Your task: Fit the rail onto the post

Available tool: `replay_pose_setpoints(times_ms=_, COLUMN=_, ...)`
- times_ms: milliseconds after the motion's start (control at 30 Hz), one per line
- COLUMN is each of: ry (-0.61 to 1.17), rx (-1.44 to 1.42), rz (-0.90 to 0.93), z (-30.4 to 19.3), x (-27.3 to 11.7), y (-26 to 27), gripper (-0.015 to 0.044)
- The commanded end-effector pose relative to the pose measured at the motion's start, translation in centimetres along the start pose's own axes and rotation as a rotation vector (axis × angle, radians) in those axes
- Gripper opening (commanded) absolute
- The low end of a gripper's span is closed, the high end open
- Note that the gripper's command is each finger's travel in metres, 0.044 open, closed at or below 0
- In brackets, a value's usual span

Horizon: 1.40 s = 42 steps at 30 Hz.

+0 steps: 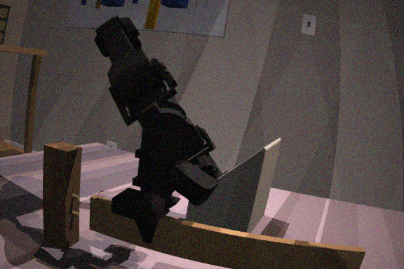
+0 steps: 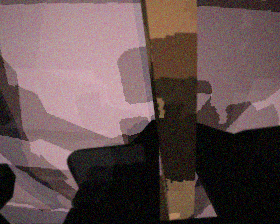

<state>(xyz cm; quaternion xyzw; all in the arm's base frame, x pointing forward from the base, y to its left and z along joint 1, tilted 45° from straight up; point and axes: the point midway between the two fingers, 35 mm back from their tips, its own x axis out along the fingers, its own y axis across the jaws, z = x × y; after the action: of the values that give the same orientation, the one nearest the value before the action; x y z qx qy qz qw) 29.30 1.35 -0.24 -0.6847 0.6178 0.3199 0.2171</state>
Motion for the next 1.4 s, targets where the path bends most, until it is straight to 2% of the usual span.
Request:
replay_pose_setpoints(times_ms=0, ry=-0.003, rx=-0.002, rz=-0.008, z=0.25, x=-0.32, y=-0.08, gripper=0.0000)
replay_pose_setpoints(times_ms=1367, ry=-0.003, rx=-0.001, rz=-0.008, z=0.04, x=-0.18, y=-0.16, gripper=0.0000)
